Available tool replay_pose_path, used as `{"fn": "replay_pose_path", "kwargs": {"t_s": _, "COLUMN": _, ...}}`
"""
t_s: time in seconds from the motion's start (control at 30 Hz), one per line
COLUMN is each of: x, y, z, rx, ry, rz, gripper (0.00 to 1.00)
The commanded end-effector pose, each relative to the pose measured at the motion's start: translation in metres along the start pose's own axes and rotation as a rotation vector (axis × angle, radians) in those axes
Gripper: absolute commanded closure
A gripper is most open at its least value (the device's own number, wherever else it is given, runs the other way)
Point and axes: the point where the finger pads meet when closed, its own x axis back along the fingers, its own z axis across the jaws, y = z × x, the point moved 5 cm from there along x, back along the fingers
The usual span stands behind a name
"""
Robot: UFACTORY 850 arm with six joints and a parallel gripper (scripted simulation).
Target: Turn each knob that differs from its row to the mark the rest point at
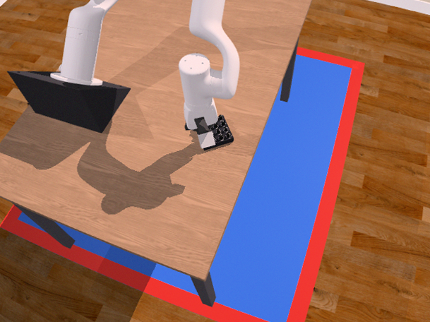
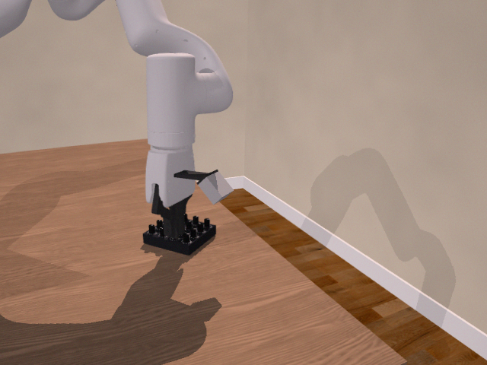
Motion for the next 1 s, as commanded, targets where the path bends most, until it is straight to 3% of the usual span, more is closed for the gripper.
{"fn": "replay_pose_path", "kwargs": {"t_s": 0.0, "x": 0.0008, "y": -0.0005, "z": -0.0005, "rx": -0.043, "ry": -0.001, "rz": 0.001, "gripper": 0.92}}
{"fn": "replay_pose_path", "kwargs": {"t_s": 0.97, "x": 0.0008, "y": -0.0005, "z": -0.0005, "rx": -0.552, "ry": -0.001, "rz": 0.001, "gripper": 0.92}}
